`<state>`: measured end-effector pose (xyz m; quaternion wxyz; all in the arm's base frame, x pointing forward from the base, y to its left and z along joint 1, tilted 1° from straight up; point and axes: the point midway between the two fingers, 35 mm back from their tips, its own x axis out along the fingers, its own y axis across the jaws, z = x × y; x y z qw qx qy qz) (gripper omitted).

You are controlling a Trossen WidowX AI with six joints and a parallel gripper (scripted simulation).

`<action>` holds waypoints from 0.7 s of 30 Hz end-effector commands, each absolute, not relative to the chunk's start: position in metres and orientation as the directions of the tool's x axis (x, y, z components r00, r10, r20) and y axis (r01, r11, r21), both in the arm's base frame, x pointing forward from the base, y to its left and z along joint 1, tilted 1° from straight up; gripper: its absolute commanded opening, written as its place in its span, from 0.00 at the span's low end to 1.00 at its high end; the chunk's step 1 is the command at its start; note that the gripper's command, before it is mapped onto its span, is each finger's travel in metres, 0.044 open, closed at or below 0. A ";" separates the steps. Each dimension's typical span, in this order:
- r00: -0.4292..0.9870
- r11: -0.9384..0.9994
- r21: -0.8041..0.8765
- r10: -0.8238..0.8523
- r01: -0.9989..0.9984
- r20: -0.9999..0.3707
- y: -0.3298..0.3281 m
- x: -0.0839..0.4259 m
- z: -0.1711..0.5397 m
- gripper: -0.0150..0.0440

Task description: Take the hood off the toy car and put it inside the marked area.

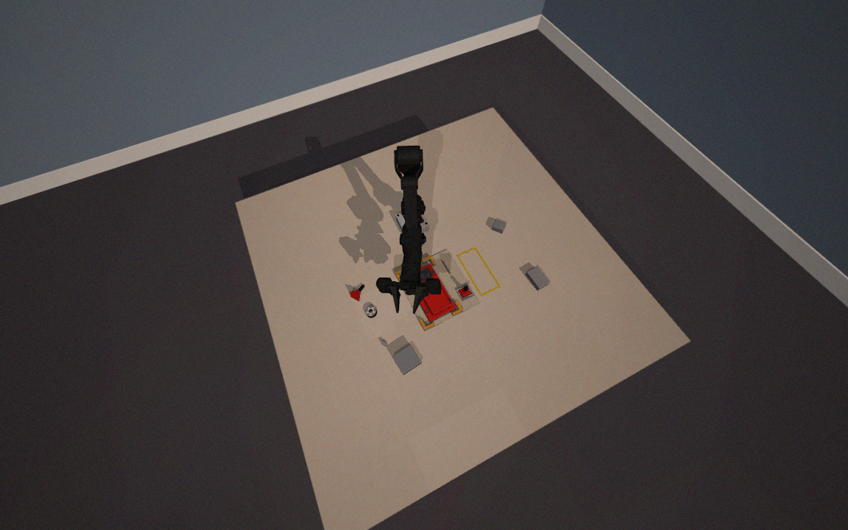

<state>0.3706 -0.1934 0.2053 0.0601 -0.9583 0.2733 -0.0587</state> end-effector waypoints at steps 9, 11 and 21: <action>0.839 -0.495 -0.690 -0.432 -0.527 -0.331 -0.181 0.416 0.148 1.00; 0.809 -0.322 -0.759 -0.396 -0.566 -0.435 -0.175 0.421 0.134 1.00; 0.530 0.548 -0.545 -0.204 -0.635 -0.823 -0.137 0.412 0.096 1.00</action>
